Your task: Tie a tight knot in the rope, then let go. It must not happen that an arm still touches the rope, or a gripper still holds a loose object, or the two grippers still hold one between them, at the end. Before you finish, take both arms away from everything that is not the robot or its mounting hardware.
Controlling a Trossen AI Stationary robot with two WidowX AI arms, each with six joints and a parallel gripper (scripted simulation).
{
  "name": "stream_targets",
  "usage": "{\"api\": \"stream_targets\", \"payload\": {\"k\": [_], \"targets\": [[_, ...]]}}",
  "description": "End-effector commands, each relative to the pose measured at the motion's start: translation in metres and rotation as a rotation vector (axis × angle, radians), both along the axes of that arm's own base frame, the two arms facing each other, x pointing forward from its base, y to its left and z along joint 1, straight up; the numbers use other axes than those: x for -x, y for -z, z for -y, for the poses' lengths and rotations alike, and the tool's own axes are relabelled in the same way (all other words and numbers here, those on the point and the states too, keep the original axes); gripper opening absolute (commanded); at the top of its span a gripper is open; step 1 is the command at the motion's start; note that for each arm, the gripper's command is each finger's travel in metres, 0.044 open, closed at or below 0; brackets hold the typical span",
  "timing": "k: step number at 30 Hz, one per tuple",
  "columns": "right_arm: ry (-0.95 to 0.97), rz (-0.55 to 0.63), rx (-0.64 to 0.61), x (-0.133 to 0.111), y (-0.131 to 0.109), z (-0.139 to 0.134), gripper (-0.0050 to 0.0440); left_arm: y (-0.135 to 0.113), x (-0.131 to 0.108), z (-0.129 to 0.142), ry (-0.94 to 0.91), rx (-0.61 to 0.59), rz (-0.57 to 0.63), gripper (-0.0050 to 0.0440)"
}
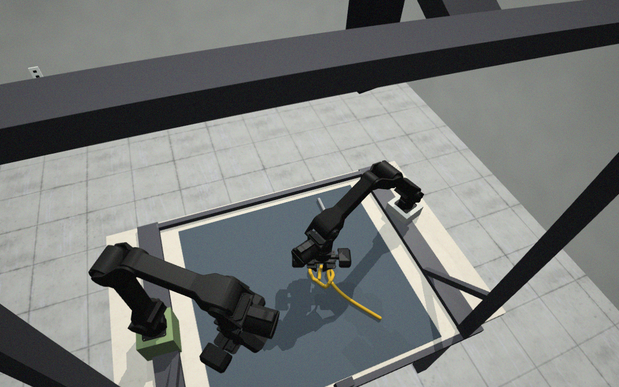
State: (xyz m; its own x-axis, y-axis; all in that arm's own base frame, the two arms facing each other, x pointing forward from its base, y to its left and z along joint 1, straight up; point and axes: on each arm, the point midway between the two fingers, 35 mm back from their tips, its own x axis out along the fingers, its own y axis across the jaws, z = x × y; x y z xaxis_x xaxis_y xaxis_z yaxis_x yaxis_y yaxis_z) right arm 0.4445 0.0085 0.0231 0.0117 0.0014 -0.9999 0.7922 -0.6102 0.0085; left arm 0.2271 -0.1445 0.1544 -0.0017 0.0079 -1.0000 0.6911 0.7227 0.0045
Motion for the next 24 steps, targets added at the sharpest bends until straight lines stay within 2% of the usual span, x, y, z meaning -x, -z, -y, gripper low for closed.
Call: {"api": "stream_targets", "payload": {"k": [1,24], "targets": [[-0.002,0.016,0.001,-0.002,0.0,0.0,0.01,-0.005,0.0,0.0,-0.002,0.006,0.016,0.01],[-0.002,0.016,0.001,-0.002,0.011,0.0,0.01,-0.005,0.0,0.0,-0.002,0.006,0.016,0.01]]}}
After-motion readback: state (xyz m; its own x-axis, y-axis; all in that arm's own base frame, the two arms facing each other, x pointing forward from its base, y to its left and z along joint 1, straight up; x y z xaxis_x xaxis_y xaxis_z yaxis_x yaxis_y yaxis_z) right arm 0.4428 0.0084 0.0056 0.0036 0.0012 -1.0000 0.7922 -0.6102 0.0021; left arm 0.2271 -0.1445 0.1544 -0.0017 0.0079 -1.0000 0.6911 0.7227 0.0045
